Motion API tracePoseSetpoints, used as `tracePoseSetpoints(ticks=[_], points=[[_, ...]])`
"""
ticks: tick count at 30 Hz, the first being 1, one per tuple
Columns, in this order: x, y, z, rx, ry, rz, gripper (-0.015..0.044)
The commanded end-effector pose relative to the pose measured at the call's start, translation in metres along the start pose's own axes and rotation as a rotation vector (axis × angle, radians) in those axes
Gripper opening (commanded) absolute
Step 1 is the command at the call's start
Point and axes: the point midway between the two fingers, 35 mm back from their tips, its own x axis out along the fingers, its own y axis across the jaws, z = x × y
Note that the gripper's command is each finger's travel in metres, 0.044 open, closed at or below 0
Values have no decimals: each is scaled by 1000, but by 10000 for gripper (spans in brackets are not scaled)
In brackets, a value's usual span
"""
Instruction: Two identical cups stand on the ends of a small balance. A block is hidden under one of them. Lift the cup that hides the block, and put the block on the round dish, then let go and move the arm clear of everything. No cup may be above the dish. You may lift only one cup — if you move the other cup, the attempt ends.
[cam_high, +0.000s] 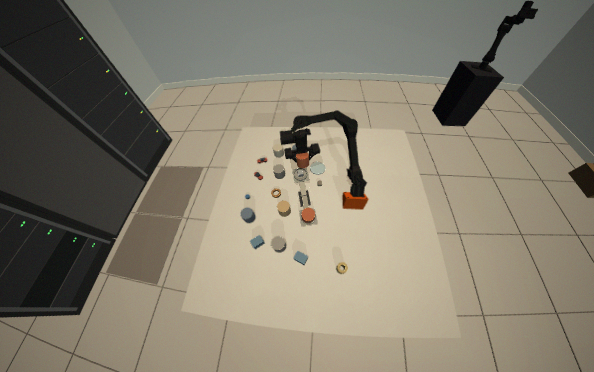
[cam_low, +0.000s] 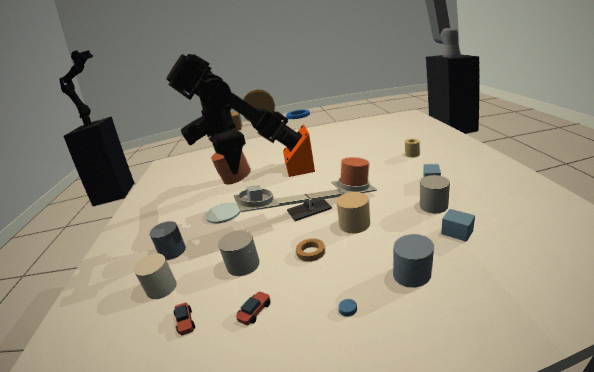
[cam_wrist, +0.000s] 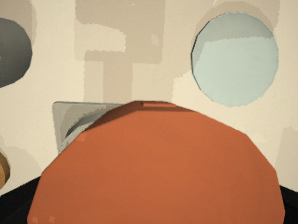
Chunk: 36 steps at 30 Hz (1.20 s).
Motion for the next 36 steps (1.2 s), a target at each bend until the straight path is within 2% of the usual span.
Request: tracePoseSetpoints(ticks=[1, 13, 27, 36], points=[[10, -23, 19, 9, 22, 6, 0], [44, -105, 58, 21, 44, 13, 0], [69, -199, 63, 19, -21, -4, 0], [80, -208, 62, 17, -31, -10, 0]])
